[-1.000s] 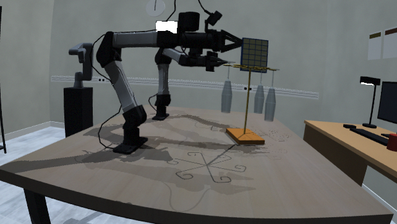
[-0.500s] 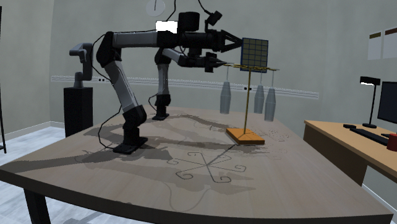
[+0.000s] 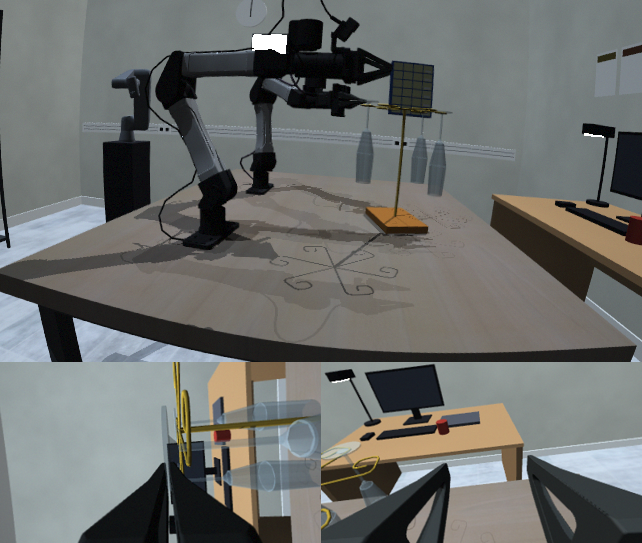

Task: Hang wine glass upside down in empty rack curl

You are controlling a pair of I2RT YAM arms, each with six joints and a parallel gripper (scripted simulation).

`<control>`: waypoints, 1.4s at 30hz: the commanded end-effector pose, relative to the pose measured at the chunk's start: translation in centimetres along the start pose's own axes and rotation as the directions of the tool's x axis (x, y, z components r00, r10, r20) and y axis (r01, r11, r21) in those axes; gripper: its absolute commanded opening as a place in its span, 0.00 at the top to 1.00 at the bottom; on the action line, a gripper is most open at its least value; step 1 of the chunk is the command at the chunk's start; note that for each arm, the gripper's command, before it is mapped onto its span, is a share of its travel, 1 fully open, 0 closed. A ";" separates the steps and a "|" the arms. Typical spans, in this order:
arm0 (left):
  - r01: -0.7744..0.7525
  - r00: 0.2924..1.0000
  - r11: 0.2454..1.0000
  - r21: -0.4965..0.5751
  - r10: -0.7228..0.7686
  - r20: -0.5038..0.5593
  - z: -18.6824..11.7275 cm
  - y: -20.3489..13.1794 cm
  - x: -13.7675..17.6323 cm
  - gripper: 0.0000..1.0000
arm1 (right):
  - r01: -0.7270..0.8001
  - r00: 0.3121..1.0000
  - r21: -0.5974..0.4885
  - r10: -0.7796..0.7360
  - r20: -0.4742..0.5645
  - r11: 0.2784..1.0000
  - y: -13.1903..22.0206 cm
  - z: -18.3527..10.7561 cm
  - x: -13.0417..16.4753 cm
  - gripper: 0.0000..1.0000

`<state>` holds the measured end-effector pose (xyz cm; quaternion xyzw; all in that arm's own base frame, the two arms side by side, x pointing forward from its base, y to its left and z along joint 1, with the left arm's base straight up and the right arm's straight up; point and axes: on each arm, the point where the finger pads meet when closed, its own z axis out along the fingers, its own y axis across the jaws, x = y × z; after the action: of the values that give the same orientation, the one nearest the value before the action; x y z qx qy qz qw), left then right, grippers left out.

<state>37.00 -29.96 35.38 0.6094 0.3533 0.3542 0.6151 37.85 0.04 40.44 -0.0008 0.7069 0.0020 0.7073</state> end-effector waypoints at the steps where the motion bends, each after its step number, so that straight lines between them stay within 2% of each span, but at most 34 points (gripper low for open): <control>1: 0.041 0.999 0.992 -0.123 -0.041 0.000 -0.7 4.5 0.0 1.00 | -0.006 1.000 0.009 0.005 0.012 1.000 -0.2 -0.1 -0.3 0.38; 3: 0.033 0.999 0.995 -0.099 -0.033 0.000 -0.5 3.2 0.0 1.00 | -0.006 1.000 0.009 0.005 0.012 1.000 -0.2 -0.1 -0.3 0.38; 4: 0.041 0.999 0.992 -0.121 -0.041 0.004 -1.0 4.3 -0.1 1.00 | -0.006 1.000 0.009 0.005 0.012 1.000 -0.2 -0.1 -0.3 0.38; 5: 0.031 1.000 0.996 -0.082 -0.031 0.005 -1.0 2.3 -0.2 1.00 | -0.006 1.000 0.009 0.005 0.012 1.000 -0.2 -0.1 -0.3 0.38; 7: 0.039 0.999 0.993 -0.111 -0.038 0.005 -1.0 3.7 -0.2 1.00 | -0.006 1.000 0.009 0.005 0.012 1.000 -0.2 -0.1 -0.3 0.38; 10: 0.033 0.999 0.996 -0.087 -0.032 0.005 -1.1 2.5 -0.2 1.00 | -0.006 1.000 0.009 0.005 0.012 1.000 -0.2 -0.1 -0.3 0.38; 13: 0.034 0.999 0.994 -0.101 -0.034 0.001 -1.1 3.2 -0.1 1.00 | -0.006 1.000 0.009 0.005 0.012 1.000 -0.2 -0.1 -0.3 0.38; 14: 0.040 0.999 0.991 -0.126 -0.040 0.002 -1.1 4.5 0.0 1.00 | -0.006 1.000 0.009 0.005 0.012 1.000 -0.2 -0.1 -0.3 0.38; 16: 0.039 0.999 0.991 -0.125 -0.039 0.003 -1.0 4.5 -0.1 1.00 | -0.006 1.000 0.009 0.005 0.012 1.000 -0.2 -0.1 -0.3 0.38; 17: 0.032 0.999 0.995 -0.100 -0.033 -0.008 -1.1 3.2 0.3 1.00 | -0.006 1.000 0.009 0.005 0.012 1.000 -0.2 -0.1 -0.3 0.38; 21: 0.027 1.000 0.997 -0.076 -0.028 -0.004 -1.2 1.9 0.1 1.00 | -0.006 1.000 0.009 0.005 0.012 1.000 -0.2 -0.1 -0.3 0.38; 23: 0.035 0.999 0.994 -0.100 -0.035 -0.002 -1.1 3.2 0.1 1.00 | -0.006 1.000 0.009 0.005 0.012 1.000 -0.2 -0.1 -0.3 0.38; 26: 0.034 0.999 0.996 -0.088 -0.033 0.004 -1.3 2.5 -0.2 1.00 | -0.006 1.000 0.009 0.005 0.012 1.000 -0.2 -0.1 -0.3 0.38; 28: 0.041 0.999 0.991 -0.125 -0.042 -0.003 -1.3 4.3 0.2 1.00 | -0.006 1.000 0.009 0.005 0.012 1.000 -0.2 -0.1 -0.3 0.38; 32: 0.030 1.000 0.996 -0.083 -0.029 0.007 -1.3 2.1 -0.1 1.00 | -0.006 1.000 0.009 0.005 0.012 1.000 -0.2 -0.1 -0.3 0.38; 34: 0.039 0.999 0.993 -0.113 -0.037 0.015 -1.3 3.6 -0.3 1.00 | -0.006 1.000 0.009 0.005 0.012 1.000 -0.2 -0.1 -0.3 0.38; 36: 0.039 0.999 0.993 -0.113 -0.037 0.015 -1.3 3.6 -0.3 1.00 | -0.006 1.000 0.009 0.005 0.012 1.000 -0.2 -0.1 -0.3 0.38; 39: 0.031 0.999 0.996 -0.082 -0.029 0.024 -1.4 1.9 -0.6 1.00 | -0.006 1.000 0.009 0.005 0.012 1.000 -0.2 -0.1 -0.3 0.38; 42: 0.039 0.999 0.993 -0.115 -0.037 0.018 -1.3 3.5 -0.2 1.00 | -0.006 1.000 0.009 0.005 0.012 1.000 -0.2 -0.1 -0.3 0.38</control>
<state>36.64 -29.85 34.77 0.6105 0.3536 0.3532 0.6145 37.85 0.04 40.44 -0.0008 0.7069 0.0020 0.7073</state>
